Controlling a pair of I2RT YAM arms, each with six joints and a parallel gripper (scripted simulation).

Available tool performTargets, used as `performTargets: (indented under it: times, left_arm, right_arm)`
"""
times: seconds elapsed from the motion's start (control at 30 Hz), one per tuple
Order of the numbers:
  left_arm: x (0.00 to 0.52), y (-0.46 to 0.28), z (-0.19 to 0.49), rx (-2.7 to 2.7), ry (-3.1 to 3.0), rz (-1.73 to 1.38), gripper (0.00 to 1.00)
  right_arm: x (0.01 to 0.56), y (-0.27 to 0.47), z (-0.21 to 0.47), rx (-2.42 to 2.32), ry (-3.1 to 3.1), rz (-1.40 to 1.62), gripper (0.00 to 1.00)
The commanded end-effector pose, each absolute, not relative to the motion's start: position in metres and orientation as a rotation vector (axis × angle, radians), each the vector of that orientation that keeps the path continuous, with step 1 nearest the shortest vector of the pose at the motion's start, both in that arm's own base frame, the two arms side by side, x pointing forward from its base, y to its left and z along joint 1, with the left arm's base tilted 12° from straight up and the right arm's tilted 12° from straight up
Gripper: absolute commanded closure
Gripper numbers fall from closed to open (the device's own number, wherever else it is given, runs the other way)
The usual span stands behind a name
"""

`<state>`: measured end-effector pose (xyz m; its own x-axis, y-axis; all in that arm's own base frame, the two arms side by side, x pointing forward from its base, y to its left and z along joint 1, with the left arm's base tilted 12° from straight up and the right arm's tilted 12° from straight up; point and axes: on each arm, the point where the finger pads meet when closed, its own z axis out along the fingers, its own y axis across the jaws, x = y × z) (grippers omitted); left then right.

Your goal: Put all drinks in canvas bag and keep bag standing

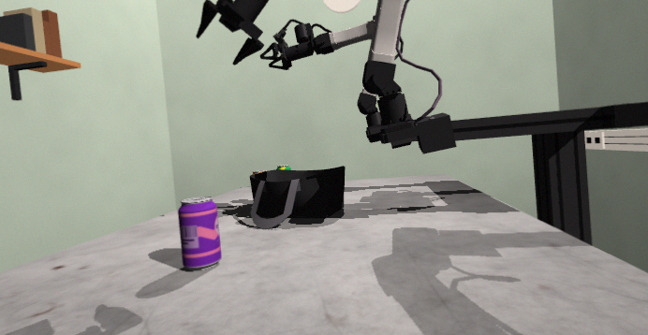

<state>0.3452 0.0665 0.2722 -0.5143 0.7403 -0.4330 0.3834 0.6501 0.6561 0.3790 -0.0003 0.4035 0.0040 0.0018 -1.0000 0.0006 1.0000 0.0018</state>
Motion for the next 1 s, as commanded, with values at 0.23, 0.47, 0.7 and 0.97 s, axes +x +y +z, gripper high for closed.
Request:
performTargets:
  times: [0.23,0.47,0.7,0.97]
  left_arm:
    - [0.277,0.085,0.216,1.650,2.341,0.590,0.00]
    - [0.243,0.089,0.204,1.991,2.313,0.440,0.00]
    - [0.207,0.090,0.197,2.290,2.216,0.222,0.00]
    - [0.215,0.090,0.197,2.137,2.277,0.314,0.00]
  right_arm:
    - [0.376,0.000,0.411,-0.006,1.541,-0.009,0.00]
    - [0.376,0.000,0.411,-0.006,1.541,-0.009,0.00]
    - [0.376,0.000,0.411,-0.006,1.541,-0.009,0.00]
    - [0.376,0.000,0.411,-0.006,1.541,-0.009,0.00]
